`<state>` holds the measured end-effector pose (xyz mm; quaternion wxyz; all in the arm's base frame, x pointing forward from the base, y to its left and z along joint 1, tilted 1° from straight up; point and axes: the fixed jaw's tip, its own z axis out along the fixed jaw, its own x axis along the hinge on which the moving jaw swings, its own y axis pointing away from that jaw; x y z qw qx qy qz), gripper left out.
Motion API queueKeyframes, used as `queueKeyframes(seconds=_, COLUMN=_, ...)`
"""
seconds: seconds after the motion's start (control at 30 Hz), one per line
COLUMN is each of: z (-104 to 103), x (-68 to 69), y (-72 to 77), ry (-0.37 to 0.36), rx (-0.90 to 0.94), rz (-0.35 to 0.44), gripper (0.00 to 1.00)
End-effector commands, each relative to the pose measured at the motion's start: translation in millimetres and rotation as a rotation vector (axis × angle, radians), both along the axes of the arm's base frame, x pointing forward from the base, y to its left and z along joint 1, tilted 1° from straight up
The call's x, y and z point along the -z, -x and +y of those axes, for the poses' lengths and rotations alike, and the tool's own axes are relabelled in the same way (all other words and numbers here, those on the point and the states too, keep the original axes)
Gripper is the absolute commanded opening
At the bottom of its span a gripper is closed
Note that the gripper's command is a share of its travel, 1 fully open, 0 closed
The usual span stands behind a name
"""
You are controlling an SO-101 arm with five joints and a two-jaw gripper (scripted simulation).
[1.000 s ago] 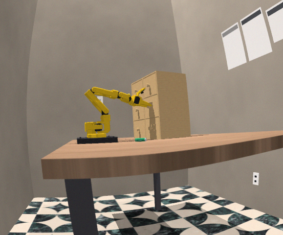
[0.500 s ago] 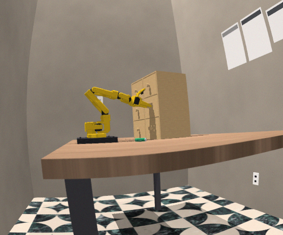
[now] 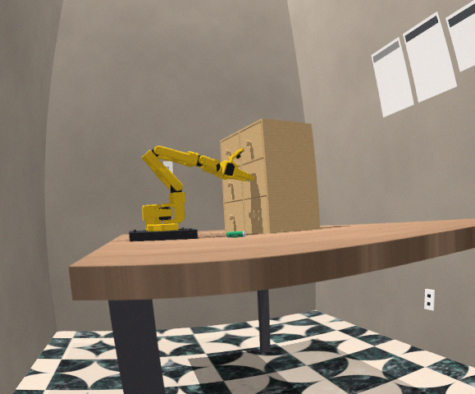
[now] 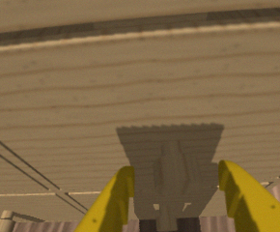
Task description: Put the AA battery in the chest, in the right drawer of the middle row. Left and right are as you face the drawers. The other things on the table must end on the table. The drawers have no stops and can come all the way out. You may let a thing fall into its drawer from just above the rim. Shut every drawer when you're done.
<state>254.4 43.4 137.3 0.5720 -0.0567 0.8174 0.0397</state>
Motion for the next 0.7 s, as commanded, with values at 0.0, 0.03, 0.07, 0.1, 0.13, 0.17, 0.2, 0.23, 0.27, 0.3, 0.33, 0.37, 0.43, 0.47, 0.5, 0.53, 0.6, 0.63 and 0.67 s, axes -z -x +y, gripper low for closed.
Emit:
queueKeyframes(seconds=0.0, z=0.1, x=3.2, y=1.1, ry=0.0, rx=-0.001, rz=0.006, gripper=0.21)
queueKeyframes(seconds=0.03, z=0.1, x=3.2, y=1.1, ry=0.0, rx=-0.001, rz=0.006, gripper=0.21)
queueKeyframes(seconds=0.07, z=0.1, x=3.2, y=1.1, ry=0.0, rx=-0.001, rz=0.006, gripper=0.21)
queueKeyframes(seconds=0.1, z=0.1, x=3.2, y=1.1, ry=0.0, rx=-0.001, rz=0.006, gripper=0.21)
queueKeyframes(seconds=0.13, z=0.1, x=3.2, y=1.1, ry=0.0, rx=-0.001, rz=0.006, gripper=0.21)
queueKeyframes(seconds=0.17, z=0.1, x=3.2, y=1.1, ry=0.0, rx=-0.001, rz=0.006, gripper=0.2)
queueKeyframes(seconds=0.2, z=0.1, x=3.2, y=1.1, ry=0.0, rx=-0.001, rz=0.006, gripper=0.19)
queueKeyframes(seconds=0.23, z=0.1, x=3.2, y=1.1, ry=0.0, rx=-0.001, rz=0.006, gripper=0.18)
queueKeyframes(seconds=0.27, z=0.1, x=3.2, y=1.1, ry=0.0, rx=-0.001, rz=0.006, gripper=0.18)
queueKeyframes(seconds=0.3, z=0.1, x=3.2, y=1.1, ry=0.0, rx=-0.001, rz=0.006, gripper=0.17)
queueKeyframes(seconds=0.33, z=0.1, x=3.2, y=1.1, ry=0.0, rx=-0.001, rz=0.006, gripper=0.16)
queueKeyframes(seconds=0.37, z=0.1, x=3.2, y=1.1, ry=0.0, rx=-0.001, rz=0.006, gripper=0.16)
queueKeyframes(seconds=0.43, z=0.1, x=3.2, y=1.1, ry=0.0, rx=-0.001, rz=0.006, gripper=0.14)
queueKeyframes(seconds=0.47, z=0.1, x=3.2, y=1.1, ry=0.0, rx=-0.001, rz=0.006, gripper=0.13)
queueKeyframes(seconds=0.5, z=0.1, x=3.2, y=1.1, ry=0.0, rx=-0.001, rz=0.006, gripper=0.13)
queueKeyframes(seconds=0.53, z=0.1, x=3.2, y=1.1, ry=0.0, rx=-0.001, rz=0.006, gripper=0.12)
queueKeyframes(seconds=0.6, z=0.1, x=3.2, y=1.1, ry=0.0, rx=-0.001, rz=0.006, gripper=0.11)
queueKeyframes(seconds=0.63, z=0.1, x=3.2, y=1.1, ry=0.0, rx=-0.001, rz=0.006, gripper=0.11)
queueKeyframes(seconds=0.67, z=0.1, x=3.2, y=1.1, ry=0.0, rx=-0.001, rz=0.006, gripper=0.11)
